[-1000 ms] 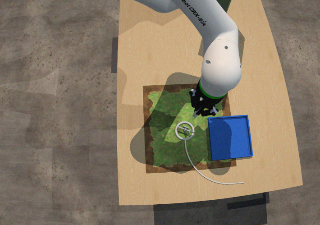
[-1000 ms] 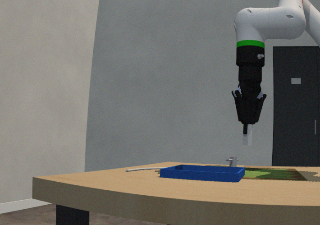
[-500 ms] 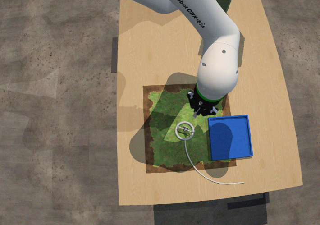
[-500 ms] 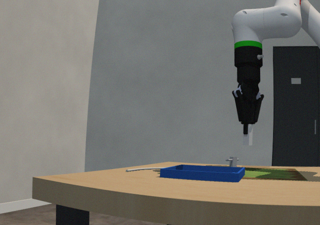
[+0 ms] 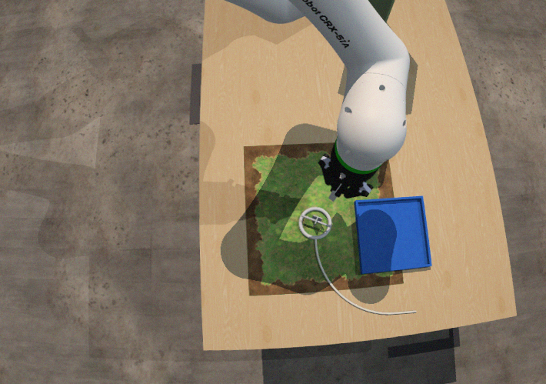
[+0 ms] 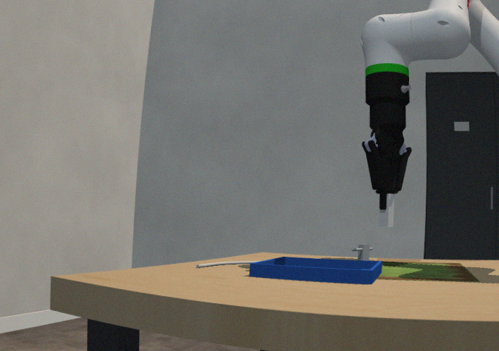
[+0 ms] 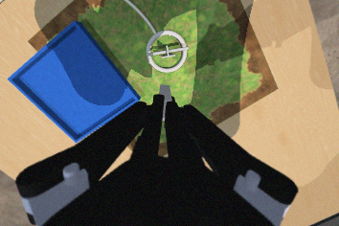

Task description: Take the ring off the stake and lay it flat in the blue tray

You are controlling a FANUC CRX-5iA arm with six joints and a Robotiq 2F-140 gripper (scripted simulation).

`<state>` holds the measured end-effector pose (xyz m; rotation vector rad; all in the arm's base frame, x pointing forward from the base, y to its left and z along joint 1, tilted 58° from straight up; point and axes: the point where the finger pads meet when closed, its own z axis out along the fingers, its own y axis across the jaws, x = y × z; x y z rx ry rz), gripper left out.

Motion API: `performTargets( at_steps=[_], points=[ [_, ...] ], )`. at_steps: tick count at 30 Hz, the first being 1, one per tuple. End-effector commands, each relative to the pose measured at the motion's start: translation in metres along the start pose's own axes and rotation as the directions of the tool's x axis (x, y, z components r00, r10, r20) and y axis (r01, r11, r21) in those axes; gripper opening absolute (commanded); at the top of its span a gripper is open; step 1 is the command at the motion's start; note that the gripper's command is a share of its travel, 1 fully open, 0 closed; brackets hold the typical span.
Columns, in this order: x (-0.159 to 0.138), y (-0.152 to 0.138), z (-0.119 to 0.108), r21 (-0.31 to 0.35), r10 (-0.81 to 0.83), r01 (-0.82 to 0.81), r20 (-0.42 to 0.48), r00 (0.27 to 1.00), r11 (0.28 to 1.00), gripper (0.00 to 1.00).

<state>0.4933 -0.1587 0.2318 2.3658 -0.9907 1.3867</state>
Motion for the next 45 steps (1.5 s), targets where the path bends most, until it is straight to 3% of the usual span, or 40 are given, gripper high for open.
performTargets(
  at_steps=[1,16,45],
  points=[
    [0.000,0.000,0.000,0.001,0.000,0.000,-0.001,1.000,1.000,0.10],
    [0.000,0.000,0.008,0.000,0.000,0.000,0.000,1.000,1.000,0.10],
    [0.001,0.000,0.057,0.000,0.000,0.000,0.000,1.000,1.000,0.10]
  ],
)
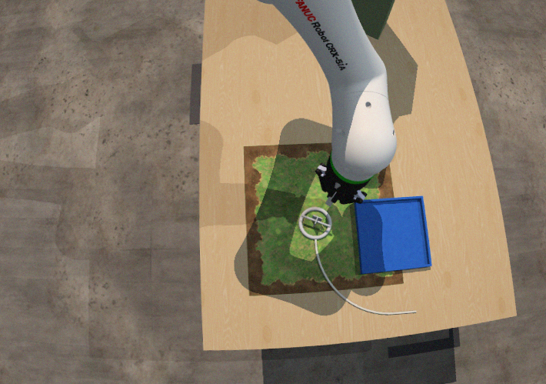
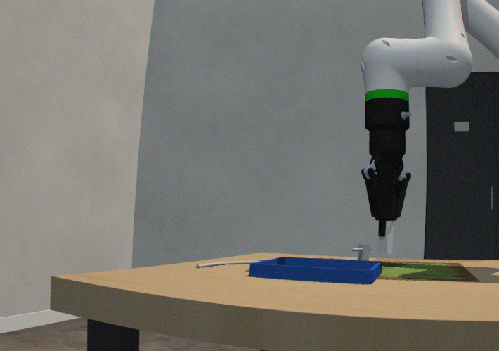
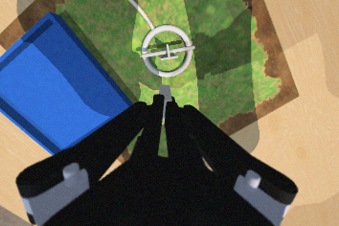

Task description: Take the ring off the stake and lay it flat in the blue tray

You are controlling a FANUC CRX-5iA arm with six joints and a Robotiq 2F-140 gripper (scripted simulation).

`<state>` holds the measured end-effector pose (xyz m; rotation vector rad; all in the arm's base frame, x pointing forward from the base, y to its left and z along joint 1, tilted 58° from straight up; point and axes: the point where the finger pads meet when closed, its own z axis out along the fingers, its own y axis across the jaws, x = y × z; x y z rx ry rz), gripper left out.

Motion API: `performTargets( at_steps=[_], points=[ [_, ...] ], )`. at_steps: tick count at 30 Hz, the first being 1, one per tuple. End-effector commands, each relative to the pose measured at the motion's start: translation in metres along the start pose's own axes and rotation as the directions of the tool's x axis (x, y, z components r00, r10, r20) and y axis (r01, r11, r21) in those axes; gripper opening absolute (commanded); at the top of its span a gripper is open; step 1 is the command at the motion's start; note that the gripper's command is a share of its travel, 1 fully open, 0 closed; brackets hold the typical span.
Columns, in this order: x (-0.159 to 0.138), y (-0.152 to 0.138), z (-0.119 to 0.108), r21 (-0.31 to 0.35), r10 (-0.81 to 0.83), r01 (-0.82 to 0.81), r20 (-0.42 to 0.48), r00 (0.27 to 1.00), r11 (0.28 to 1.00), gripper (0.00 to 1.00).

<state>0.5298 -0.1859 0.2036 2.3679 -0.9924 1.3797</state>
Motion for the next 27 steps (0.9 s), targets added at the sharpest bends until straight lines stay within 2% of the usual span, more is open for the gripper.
performTargets(
  at_steps=[1,12,27],
  points=[
    [0.001,0.000,0.005,0.003,0.000,0.000,-0.005,1.000,1.000,0.10],
    [0.001,0.000,0.015,0.003,0.000,0.000,-0.005,1.000,1.000,0.10],
    [0.001,0.000,0.016,0.003,0.000,0.000,-0.005,1.000,1.000,0.10]
  ],
)
